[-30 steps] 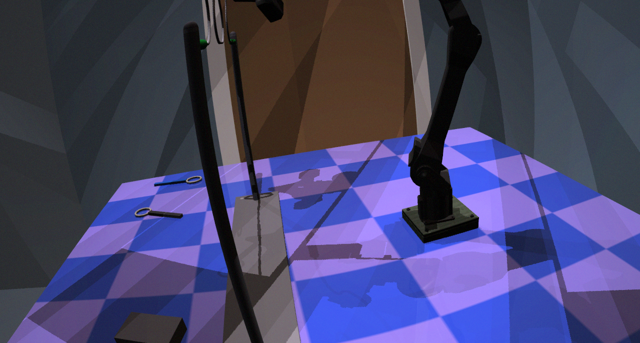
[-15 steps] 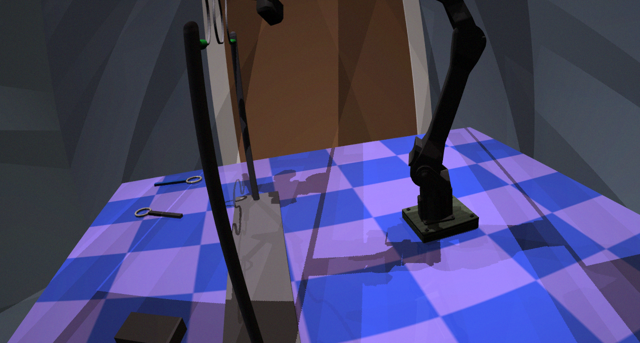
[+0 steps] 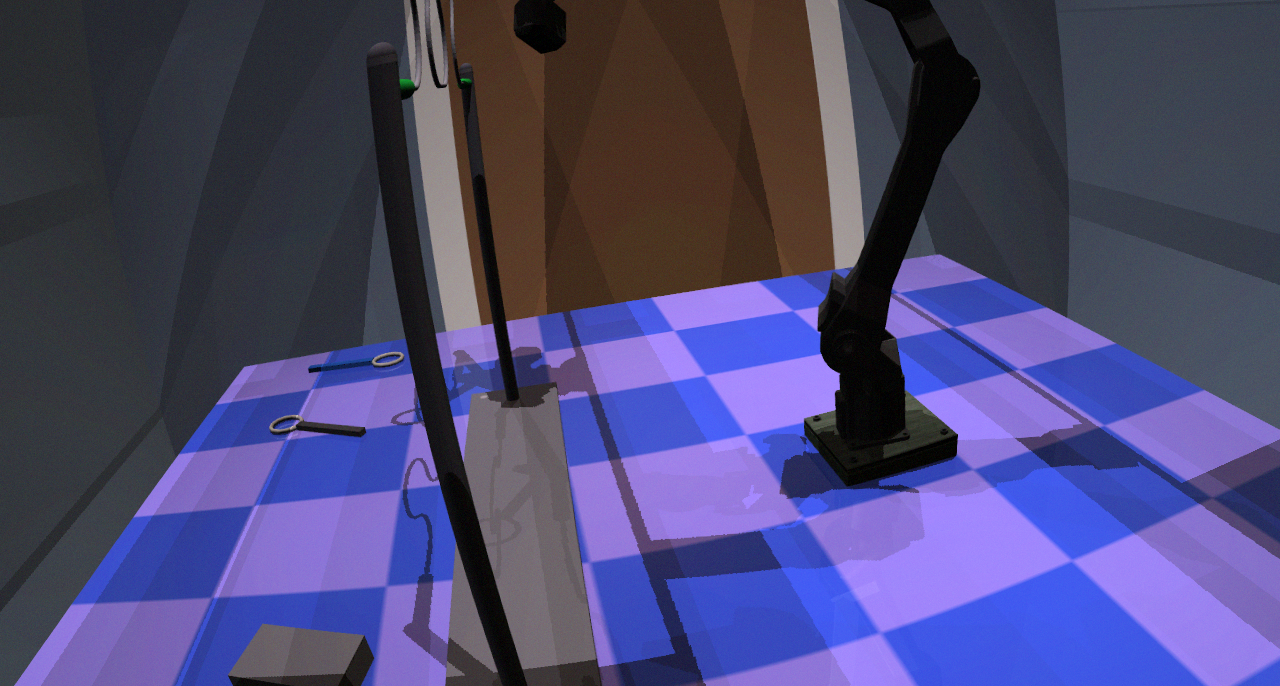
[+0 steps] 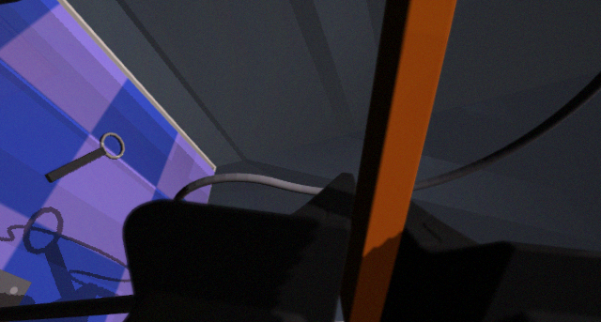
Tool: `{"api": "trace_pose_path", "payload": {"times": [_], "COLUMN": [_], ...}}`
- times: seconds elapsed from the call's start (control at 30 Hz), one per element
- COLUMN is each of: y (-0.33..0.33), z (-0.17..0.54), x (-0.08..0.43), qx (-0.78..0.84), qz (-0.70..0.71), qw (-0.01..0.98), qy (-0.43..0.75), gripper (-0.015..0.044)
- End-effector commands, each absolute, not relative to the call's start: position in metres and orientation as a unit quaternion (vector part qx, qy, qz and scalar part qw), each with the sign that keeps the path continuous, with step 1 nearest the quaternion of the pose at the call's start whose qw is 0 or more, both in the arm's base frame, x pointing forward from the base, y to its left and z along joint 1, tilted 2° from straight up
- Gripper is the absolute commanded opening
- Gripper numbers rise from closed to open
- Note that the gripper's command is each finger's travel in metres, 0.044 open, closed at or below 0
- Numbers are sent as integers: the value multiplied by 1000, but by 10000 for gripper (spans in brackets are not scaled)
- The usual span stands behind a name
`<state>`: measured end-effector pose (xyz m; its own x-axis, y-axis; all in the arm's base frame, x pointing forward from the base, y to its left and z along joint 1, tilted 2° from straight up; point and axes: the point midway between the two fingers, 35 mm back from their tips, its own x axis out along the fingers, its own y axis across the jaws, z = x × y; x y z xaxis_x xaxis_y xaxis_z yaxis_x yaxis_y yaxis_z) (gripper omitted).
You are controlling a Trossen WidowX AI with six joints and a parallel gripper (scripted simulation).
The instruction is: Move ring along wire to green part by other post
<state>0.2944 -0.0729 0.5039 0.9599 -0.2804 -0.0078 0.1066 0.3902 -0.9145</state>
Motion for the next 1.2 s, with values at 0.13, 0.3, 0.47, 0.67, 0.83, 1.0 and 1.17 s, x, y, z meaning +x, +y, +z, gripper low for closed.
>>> {"api": "trace_pose_path", "payload": {"times": [0.13, 0.3, 0.47, 0.67, 0.83, 1.0, 1.17], "y": [-75, -75, -76, -76, -77, -77, -77], "z": [508, 511, 513, 515, 518, 520, 522], "x": [293, 293, 293, 293, 293, 293, 293], "qx": [-582, -606, -629, -656, -677, -698, -718], "qz": [-131, -137, -143, -150, -156, -162, -167], "qw": [800, 781, 762, 739, 718, 697, 675], "qy": [69, 62, 55, 47, 40, 33, 27], "gripper": [-150, -150, -150, -150, -150, -150, -150]}}
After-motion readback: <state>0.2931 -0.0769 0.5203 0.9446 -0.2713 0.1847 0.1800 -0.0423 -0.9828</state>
